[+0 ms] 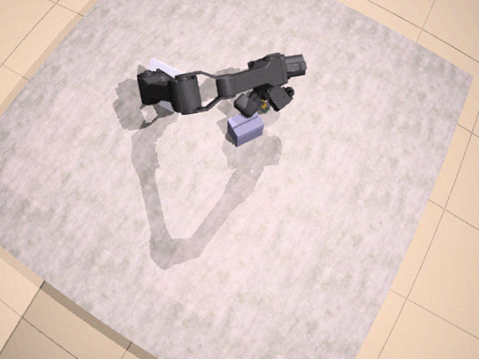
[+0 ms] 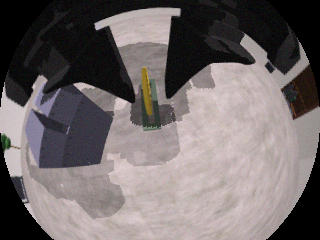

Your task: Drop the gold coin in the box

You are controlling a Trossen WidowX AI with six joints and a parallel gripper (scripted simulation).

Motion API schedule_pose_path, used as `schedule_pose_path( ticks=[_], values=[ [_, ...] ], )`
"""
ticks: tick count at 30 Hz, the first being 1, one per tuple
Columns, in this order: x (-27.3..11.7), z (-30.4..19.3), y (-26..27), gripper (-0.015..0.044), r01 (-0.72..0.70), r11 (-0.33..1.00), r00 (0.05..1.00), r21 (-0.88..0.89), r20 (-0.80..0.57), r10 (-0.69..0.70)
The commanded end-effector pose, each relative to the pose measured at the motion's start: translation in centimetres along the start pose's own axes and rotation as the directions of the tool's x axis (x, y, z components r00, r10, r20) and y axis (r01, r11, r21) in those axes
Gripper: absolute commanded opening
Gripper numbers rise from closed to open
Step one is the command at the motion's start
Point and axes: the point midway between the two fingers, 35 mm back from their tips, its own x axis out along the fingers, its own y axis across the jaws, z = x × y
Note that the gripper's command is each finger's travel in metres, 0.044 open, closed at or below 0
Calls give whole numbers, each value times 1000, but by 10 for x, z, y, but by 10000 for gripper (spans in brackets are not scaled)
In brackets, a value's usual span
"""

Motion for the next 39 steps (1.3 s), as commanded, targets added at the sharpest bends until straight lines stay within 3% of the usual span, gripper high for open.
schedule_pose_path(
  ticks=[1, 2, 8, 20, 39],
  values=[
    [8, -2, -2, 161, 10, 1000, 1000, -9, -3, -10],
    [8, -2, -2, 161, 10, 1000, 1000, -9, -3, -10],
    [8, -2, -2, 3, 10, 1000, 1000, -9, -3, -10],
    [6, -2, -2, 0, 9, 1000, 1000, -9, -3, -9],
    [-40, 0, 2, 0, 4, 1000, 1000, -10, -4, -4]
  ],
)
